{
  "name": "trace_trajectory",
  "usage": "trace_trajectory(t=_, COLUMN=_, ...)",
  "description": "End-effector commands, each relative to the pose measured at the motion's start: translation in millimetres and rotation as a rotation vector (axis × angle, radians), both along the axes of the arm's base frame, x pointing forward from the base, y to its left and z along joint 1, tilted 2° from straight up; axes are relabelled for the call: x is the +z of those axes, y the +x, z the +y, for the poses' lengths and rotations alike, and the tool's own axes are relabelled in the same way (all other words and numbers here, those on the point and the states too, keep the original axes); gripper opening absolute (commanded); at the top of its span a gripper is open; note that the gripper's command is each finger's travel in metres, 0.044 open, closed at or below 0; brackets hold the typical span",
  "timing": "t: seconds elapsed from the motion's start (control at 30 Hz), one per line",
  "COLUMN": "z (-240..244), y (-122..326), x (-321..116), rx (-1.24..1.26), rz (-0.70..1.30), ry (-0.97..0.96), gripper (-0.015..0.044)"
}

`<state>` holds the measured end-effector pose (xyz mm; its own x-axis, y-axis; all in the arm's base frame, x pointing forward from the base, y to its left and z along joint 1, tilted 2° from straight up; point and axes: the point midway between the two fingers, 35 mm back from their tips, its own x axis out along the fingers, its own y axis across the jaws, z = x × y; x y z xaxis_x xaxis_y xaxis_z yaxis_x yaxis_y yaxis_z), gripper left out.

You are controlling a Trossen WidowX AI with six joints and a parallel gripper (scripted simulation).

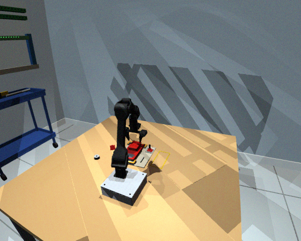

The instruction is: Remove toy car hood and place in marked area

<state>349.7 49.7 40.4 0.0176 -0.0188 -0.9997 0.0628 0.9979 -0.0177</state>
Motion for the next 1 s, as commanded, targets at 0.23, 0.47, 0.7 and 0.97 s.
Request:
trace_trajectory(t=0.23, z=-0.5, y=-2.2, x=-13.0, rx=0.004, rz=0.011, ry=0.002, gripper=0.044)
trace_trajectory(t=0.47, z=-1.1, y=-2.3, x=-18.9, rx=0.004, rz=0.011, ry=0.002, gripper=0.044)
trace_trajectory(t=0.7, z=-1.5, y=-2.3, x=-21.8, rx=0.004, rz=0.011, ry=0.002, gripper=0.044)
trace_trajectory(t=0.97, z=-1.5, y=-2.3, x=-24.0, rx=0.004, rz=0.012, ry=0.002, gripper=0.044)
